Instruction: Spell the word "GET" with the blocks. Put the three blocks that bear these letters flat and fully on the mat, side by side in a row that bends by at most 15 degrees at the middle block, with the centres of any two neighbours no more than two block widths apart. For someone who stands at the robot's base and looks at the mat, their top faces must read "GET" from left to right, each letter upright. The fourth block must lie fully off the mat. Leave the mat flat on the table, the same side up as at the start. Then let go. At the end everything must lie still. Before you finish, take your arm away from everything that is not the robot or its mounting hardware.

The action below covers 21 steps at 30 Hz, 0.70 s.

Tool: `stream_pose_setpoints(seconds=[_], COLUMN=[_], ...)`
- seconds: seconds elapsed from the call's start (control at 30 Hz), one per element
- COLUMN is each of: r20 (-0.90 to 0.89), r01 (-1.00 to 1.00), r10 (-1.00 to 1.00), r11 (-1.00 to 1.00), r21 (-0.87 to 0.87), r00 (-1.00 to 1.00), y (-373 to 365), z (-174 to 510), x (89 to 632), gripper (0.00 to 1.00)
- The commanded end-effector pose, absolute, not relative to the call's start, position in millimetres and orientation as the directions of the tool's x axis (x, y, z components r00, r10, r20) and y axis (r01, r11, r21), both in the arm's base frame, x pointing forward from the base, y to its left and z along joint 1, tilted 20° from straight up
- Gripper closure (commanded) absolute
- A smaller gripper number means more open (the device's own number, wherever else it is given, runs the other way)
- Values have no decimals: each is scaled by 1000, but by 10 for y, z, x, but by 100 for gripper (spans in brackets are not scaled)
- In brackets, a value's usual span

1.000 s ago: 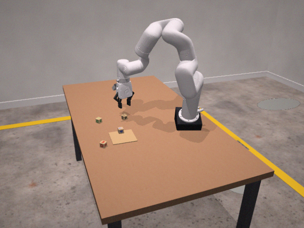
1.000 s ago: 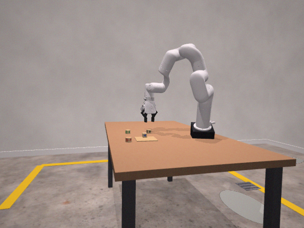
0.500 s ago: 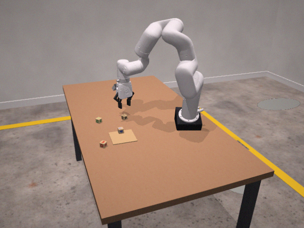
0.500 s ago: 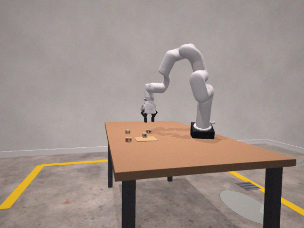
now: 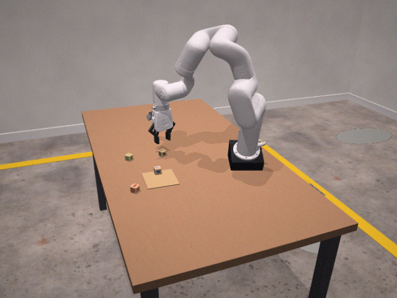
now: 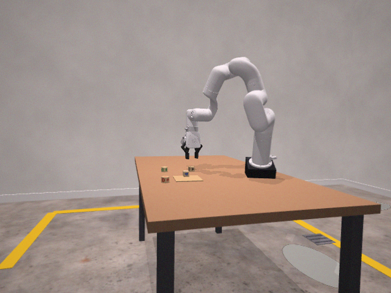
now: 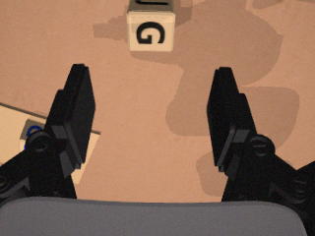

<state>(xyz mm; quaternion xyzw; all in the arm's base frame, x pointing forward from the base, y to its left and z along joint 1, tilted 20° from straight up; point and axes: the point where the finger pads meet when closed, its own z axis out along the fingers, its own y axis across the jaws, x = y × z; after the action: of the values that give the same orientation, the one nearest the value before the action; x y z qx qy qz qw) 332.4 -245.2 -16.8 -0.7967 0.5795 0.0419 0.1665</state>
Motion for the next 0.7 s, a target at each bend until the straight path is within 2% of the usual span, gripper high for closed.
stream_pose_setpoints(seconds=[0.0, 0.67], r20=[-256, -256], r01=[-937, -937], r10=[-911, -911], r11=[-272, -272], r21=[-218, -218], r00=[324, 324], y=[-2445, -2367], z=[-229, -472], x=[3343, 3384], gripper=[31, 31])
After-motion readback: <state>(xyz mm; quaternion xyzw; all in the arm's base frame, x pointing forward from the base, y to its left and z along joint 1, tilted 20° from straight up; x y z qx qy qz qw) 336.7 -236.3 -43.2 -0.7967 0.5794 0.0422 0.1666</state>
